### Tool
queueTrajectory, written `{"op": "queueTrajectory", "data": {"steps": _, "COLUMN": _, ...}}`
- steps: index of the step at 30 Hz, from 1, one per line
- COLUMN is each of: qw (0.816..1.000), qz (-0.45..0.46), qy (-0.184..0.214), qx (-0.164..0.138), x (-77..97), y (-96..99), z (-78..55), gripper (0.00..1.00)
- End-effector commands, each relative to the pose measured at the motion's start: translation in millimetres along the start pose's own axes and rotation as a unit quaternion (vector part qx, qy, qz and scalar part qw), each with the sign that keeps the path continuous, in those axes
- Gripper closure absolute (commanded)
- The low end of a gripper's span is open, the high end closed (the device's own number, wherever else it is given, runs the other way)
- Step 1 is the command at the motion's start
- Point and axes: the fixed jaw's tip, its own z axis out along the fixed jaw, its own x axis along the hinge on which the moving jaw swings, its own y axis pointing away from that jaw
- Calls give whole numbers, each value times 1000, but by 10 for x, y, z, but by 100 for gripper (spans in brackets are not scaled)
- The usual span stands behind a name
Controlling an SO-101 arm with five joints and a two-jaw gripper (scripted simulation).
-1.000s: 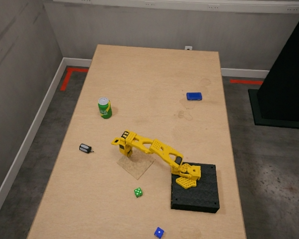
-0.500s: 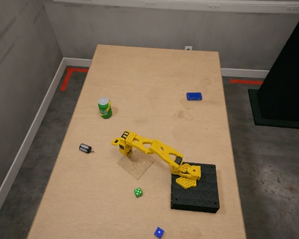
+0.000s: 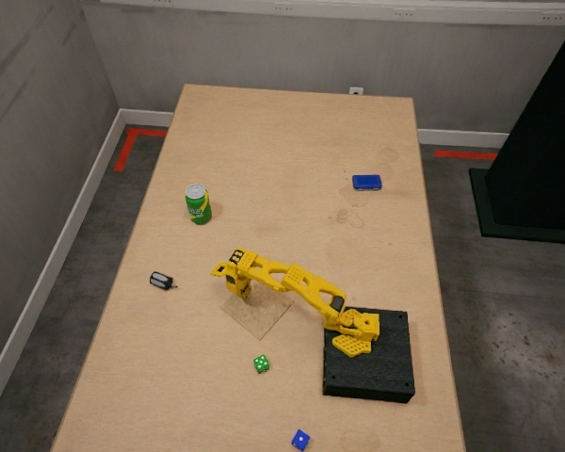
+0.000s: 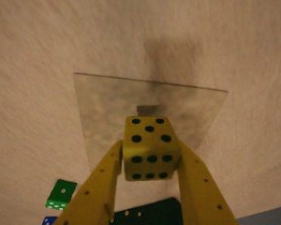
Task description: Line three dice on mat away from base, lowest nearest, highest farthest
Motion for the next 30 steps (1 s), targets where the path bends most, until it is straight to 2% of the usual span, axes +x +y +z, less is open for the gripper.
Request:
{"op": "queueTrajectory", "data": {"steps": 1, "qw": 1000, "qz": -8, "qy": 4, "qx": 0, "x": 15, "y": 18, "z": 39, "gripper": 100}}
{"op": "queueTrajectory", "data": {"steps": 30, "qw": 1000, "qz": -8, "qy": 27, "qx": 3, "x": 82, "y": 9, "z": 155, "gripper": 100}}
